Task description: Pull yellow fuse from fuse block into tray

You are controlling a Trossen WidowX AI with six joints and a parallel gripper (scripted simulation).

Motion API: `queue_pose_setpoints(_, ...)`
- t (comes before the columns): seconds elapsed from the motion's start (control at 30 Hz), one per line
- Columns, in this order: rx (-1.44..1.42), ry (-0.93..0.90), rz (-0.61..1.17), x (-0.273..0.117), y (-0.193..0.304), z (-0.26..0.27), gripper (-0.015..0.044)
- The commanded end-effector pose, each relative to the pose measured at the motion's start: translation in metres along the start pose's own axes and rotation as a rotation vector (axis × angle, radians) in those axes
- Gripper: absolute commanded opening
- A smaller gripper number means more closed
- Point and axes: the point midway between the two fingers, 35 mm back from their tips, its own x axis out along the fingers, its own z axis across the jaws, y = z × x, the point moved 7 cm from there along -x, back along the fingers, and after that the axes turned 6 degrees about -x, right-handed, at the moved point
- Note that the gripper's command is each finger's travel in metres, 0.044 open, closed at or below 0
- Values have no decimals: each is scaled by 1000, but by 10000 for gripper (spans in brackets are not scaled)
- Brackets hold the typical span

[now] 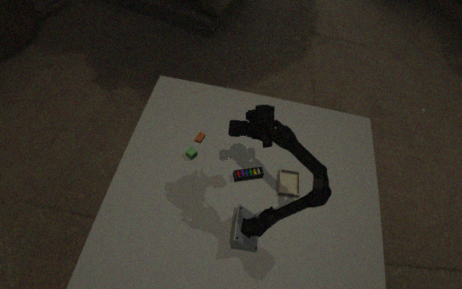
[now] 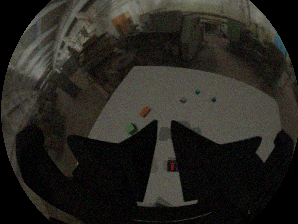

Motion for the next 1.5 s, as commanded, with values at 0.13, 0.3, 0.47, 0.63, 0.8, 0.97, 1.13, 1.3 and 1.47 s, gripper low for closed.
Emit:
queue_pose_setpoints(0.13,-44,127,427,67,68,-46,74)
queue_pose_setpoints(0.3,-76,168,746,95,125,-80,74)
queue_pose_setpoints(0.47,-86,171,840,100,141,-89,74)
queue_pose_setpoints(0.63,-86,171,839,106,137,-87,74)
queue_pose_setpoints(0.8,-86,171,839,108,140,-88,74)
queue_pose_setpoints(0.97,-86,171,839,112,143,-89,74)
queue_pose_setpoints(1.13,-86,171,839,115,147,-90,74)
queue_pose_setpoints(1.3,-86,171,839,118,150,-91,74)
queue_pose_setpoints(1.47,-86,172,839,121,154,-93,74)
